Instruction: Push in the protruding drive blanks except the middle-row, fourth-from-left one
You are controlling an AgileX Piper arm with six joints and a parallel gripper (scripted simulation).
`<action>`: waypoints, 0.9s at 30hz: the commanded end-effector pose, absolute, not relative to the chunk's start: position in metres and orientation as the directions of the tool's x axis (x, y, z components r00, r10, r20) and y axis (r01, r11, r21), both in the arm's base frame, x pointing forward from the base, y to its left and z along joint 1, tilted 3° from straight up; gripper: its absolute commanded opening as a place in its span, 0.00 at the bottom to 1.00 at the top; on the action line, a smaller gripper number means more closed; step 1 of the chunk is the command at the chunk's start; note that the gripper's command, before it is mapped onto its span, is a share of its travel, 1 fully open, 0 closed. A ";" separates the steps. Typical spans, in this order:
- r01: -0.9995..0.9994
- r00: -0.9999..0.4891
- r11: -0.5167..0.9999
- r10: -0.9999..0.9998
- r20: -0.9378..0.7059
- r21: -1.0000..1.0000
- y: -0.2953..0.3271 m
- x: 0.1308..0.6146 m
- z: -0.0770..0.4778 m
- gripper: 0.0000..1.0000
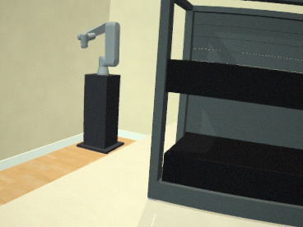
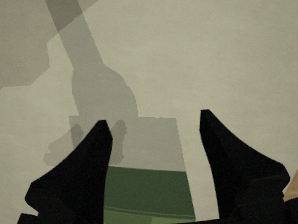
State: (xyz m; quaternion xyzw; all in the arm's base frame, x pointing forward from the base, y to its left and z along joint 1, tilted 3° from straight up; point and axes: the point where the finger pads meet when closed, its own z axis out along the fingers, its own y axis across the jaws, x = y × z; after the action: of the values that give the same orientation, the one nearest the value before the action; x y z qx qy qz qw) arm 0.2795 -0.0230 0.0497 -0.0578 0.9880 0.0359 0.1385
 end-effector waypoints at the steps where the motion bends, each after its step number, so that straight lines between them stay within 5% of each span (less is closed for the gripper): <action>1: -0.110 -0.949 0.992 -0.088 -0.302 0.059 -0.019 0.282 0.053 1.00; 27: 0.121 -0.713 0.940 0.306 -0.631 0.319 0.042 0.319 0.126 1.00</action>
State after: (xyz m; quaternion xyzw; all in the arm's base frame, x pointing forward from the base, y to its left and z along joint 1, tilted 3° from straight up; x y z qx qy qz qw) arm 0.3195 0.0413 0.1264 0.1156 0.9172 0.1296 0.3585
